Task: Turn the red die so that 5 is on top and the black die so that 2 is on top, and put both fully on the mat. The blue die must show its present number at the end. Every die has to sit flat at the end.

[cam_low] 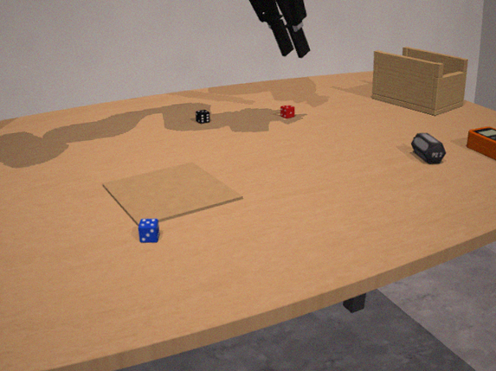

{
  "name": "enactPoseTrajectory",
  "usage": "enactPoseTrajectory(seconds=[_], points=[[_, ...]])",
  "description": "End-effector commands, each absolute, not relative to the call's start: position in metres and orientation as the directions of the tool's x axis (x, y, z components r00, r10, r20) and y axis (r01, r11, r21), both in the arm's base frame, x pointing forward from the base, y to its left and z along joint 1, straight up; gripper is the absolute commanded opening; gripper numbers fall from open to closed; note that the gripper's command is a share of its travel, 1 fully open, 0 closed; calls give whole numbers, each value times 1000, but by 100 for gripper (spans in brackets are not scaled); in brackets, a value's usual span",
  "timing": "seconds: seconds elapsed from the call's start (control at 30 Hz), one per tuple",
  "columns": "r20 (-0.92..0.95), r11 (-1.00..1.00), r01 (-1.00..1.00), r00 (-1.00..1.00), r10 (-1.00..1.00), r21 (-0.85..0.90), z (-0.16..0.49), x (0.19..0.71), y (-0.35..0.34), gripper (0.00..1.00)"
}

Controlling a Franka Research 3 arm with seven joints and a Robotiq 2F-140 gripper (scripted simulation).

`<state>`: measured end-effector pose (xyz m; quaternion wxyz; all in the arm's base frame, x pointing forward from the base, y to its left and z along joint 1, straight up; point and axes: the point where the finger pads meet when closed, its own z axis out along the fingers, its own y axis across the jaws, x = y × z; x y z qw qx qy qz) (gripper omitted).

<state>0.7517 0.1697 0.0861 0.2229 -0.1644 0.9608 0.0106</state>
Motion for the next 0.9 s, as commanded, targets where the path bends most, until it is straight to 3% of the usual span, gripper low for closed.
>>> enactPoseTrajectory(seconds=[0.0,0.87], points=[[-310,973,-231,-925,-218,6,77,742,178,29],[-10,973,-229,-973,-229,2,90,761,181,29]])
